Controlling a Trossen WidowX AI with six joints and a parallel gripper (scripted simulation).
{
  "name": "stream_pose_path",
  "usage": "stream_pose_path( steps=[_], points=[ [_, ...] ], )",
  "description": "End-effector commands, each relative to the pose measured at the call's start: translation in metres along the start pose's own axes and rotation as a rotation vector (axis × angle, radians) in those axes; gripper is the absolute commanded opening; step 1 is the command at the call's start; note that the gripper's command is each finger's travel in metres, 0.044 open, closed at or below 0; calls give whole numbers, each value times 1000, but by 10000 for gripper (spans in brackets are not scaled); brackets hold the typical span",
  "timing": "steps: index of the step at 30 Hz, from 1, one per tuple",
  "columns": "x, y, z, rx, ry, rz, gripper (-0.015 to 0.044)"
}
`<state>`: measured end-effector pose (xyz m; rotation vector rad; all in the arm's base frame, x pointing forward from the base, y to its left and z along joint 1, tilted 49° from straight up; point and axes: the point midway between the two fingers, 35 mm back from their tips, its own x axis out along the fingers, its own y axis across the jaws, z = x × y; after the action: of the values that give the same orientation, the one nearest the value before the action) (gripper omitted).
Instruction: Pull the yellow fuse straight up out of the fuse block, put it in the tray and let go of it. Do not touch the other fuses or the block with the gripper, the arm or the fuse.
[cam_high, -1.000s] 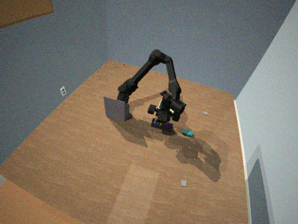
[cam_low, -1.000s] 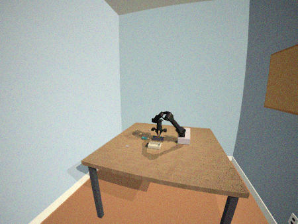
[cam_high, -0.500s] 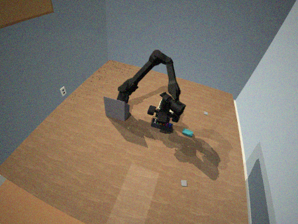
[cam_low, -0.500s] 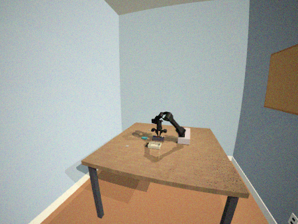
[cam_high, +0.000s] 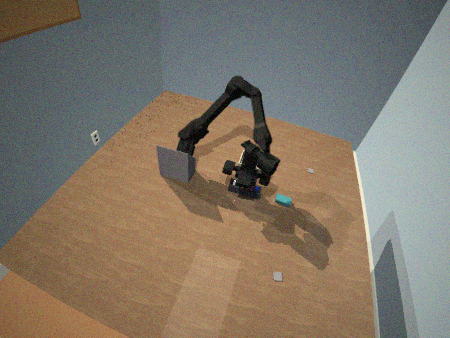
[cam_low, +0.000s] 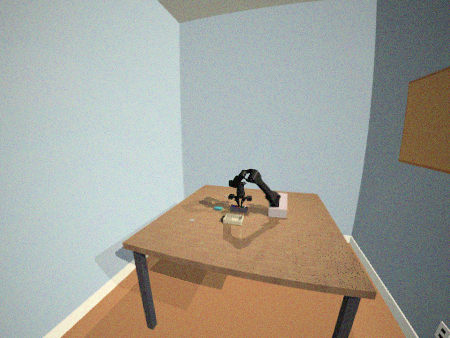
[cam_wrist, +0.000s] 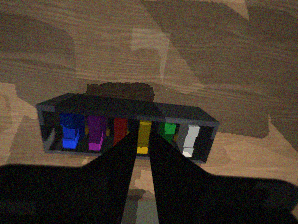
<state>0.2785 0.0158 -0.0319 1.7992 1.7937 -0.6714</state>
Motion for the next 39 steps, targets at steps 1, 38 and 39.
stream_pose_path(
  steps=[1,38,39],
  points=[
    [0,0,0,0,0,0,26],
    [-14,1,0,1,-1,1,0],
    [-15,1,0,1,-1,1,0]
  ],
)
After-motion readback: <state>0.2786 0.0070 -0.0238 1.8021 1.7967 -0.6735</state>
